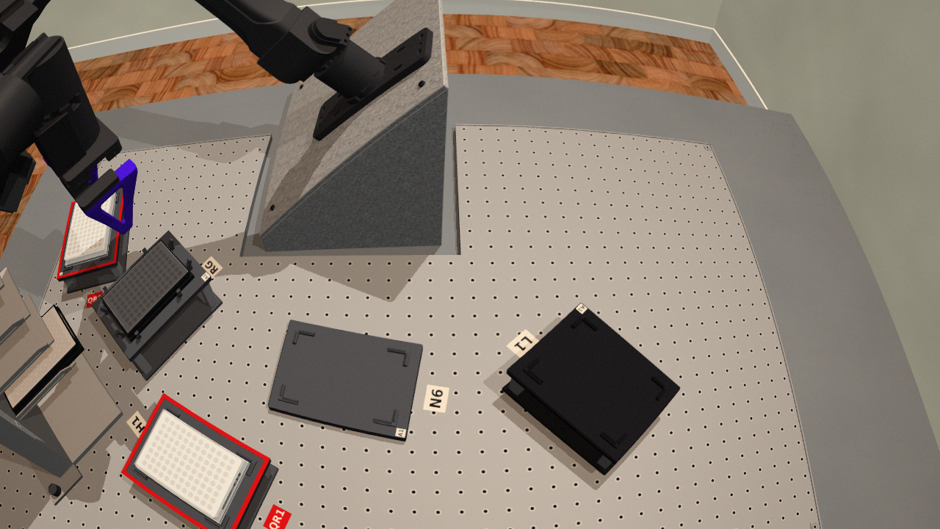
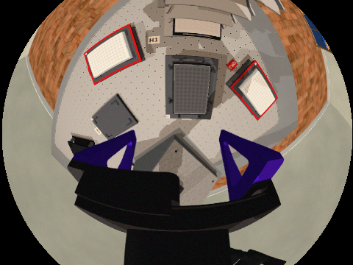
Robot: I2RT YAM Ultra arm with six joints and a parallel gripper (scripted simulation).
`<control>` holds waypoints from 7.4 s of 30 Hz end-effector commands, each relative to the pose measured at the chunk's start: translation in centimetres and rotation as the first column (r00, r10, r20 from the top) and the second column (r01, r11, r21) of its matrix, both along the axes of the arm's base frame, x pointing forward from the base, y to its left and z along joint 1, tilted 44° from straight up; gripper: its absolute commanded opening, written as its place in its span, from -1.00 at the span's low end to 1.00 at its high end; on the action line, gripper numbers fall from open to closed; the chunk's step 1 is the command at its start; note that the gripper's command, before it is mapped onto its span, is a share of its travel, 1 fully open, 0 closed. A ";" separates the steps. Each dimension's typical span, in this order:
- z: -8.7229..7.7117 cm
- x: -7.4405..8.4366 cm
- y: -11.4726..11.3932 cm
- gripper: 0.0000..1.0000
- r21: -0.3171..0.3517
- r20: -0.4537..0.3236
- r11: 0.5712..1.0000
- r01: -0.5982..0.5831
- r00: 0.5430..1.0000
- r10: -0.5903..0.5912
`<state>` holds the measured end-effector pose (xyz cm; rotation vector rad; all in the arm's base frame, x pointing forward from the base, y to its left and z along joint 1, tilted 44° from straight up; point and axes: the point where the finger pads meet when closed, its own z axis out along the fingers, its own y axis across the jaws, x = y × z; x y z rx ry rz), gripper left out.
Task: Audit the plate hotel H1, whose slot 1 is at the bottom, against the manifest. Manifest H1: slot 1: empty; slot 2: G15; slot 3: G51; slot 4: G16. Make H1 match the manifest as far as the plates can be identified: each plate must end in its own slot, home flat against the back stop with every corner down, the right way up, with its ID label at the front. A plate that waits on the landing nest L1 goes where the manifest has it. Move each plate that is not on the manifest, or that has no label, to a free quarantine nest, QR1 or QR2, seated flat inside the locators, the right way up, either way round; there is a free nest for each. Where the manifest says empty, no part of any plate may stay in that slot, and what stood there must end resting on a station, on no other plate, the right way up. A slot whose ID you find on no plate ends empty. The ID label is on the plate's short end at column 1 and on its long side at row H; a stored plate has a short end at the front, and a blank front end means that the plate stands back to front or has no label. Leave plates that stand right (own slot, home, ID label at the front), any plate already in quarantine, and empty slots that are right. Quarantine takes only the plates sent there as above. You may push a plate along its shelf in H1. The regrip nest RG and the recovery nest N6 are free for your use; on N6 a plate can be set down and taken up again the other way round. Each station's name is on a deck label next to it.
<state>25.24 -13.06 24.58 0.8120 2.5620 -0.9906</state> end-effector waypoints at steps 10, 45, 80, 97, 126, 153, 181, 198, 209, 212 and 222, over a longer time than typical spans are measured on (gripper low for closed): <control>-1.5 1.7 2.2 1.00 -0.002 0.029 1.000 0.012 0.999 -0.012; -8.0 5.3 9.5 1.00 -0.307 0.267 0.935 -0.179 0.926 0.265; -10.8 5.5 12.4 1.00 -0.520 0.362 0.819 -0.243 0.806 0.469; -14.3 5.3 16.0 1.00 -0.519 0.362 0.819 -0.244 0.805 0.470; -19.9 4.5 19.0 1.00 -0.519 0.362 0.819 -0.245 0.805 0.470; -19.9 4.5 19.0 1.00 -0.519 0.362 0.819 -0.245 0.805 0.470; -19.9 4.5 19.0 1.00 -0.519 0.362 0.819 -0.245 0.805 0.470; -17.9 4.5 19.9 1.00 -0.519 0.361 0.819 -0.245 0.805 0.470; -15.4 5.0 17.3 1.00 -0.519 0.362 0.819 -0.245 0.805 0.470; -15.0 5.1 16.8 1.00 -0.519 0.362 0.819 -0.245 0.805 0.470; -12.9 5.1 14.6 1.00 -0.520 0.362 0.819 -0.244 0.805 0.469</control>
